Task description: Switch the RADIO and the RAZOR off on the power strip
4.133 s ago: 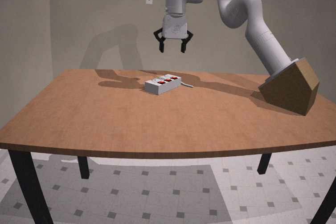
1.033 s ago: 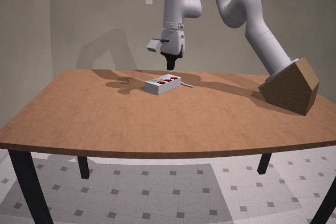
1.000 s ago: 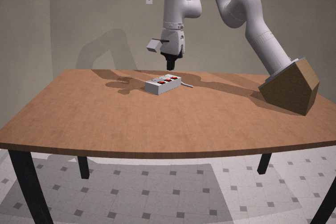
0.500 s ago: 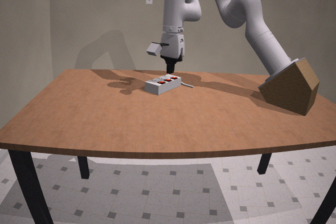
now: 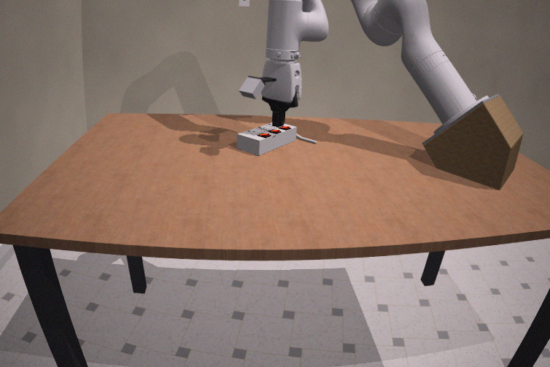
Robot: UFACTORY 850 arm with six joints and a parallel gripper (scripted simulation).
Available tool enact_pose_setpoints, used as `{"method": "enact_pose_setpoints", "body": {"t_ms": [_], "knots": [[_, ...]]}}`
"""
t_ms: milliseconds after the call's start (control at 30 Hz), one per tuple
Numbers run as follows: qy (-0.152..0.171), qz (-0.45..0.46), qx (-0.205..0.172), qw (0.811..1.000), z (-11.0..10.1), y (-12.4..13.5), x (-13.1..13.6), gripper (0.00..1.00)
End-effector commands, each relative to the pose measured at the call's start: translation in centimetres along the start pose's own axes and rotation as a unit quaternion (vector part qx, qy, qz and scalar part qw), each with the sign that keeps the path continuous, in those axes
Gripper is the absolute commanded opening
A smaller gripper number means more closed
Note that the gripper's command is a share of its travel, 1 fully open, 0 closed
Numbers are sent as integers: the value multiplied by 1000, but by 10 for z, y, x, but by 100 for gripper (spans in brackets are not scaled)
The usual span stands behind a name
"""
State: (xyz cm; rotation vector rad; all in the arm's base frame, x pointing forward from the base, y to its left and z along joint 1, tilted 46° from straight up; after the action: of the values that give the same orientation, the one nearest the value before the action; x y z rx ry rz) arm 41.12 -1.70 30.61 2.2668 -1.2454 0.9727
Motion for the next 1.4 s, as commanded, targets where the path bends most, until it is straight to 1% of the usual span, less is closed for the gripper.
{"method": "enact_pose_setpoints", "body": {"t_ms": [0,367,1367], "knots": [[0,0,1,1000,3,0,0,0],[0,0,1,1000,8,0,0,0],[0,0,1,1000,8,0,0,0]]}}
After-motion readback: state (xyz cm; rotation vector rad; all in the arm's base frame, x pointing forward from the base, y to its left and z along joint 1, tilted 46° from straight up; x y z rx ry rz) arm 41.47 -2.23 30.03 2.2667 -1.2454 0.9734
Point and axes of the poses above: the point where the finger pads meet when closed, its own z axis out along the fingers, its own x axis across the jaws, y = z × x, the point moved 9 cm from there along -z, back along the fingers, and after that the axes turned 9 degrees about z, right-handed, at the moved point
